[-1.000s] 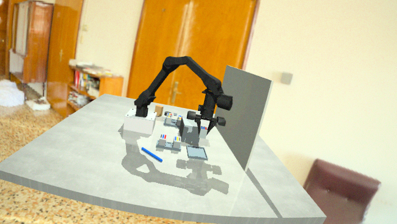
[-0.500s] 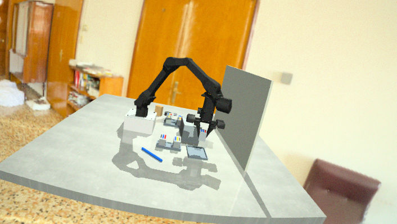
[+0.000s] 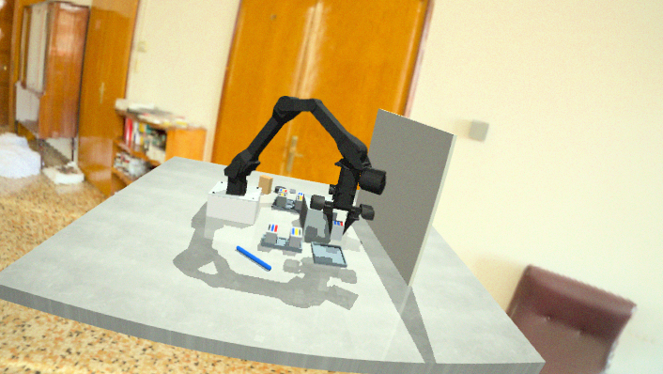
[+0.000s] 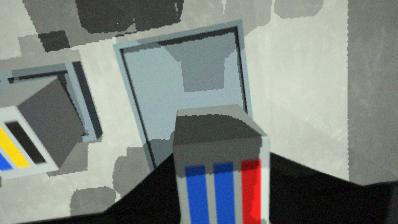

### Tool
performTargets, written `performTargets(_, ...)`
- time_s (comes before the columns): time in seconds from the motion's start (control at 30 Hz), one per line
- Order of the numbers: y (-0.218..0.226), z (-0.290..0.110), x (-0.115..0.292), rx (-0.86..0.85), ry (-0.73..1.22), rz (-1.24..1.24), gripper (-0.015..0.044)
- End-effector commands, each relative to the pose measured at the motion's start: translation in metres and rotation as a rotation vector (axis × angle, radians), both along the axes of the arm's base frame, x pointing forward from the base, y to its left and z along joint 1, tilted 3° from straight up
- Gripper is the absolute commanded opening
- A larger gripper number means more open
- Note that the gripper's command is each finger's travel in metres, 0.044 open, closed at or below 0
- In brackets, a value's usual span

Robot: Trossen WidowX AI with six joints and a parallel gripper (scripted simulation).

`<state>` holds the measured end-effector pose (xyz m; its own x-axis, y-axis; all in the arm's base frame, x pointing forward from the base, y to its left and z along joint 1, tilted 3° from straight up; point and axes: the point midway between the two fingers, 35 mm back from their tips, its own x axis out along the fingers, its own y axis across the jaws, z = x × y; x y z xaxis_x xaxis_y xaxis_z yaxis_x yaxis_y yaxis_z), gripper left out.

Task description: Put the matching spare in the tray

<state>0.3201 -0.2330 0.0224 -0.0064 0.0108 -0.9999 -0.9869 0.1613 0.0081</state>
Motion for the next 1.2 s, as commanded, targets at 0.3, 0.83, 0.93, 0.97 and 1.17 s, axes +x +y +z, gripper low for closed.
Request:
performTargets(0.3, 0.001, -0.014, -0.001, 0.003, -0.001, 0.002, 0.0000)
performTargets(0.83, 0.003, -0.030, -0.003, 0.003, -0.001, 0.002, 0.0000)
performTargets(0.93, 0.003, -0.032, -0.003, 0.003, -0.001, 0.002, 0.0000)
performTargets(0.97, 0.003, -0.033, -0.003, 0.003, -0.001, 0.002, 0.0000)
performTargets(1.17, 0.004, -0.039, -0.004, 0.003, -0.001, 0.002, 0.0000)
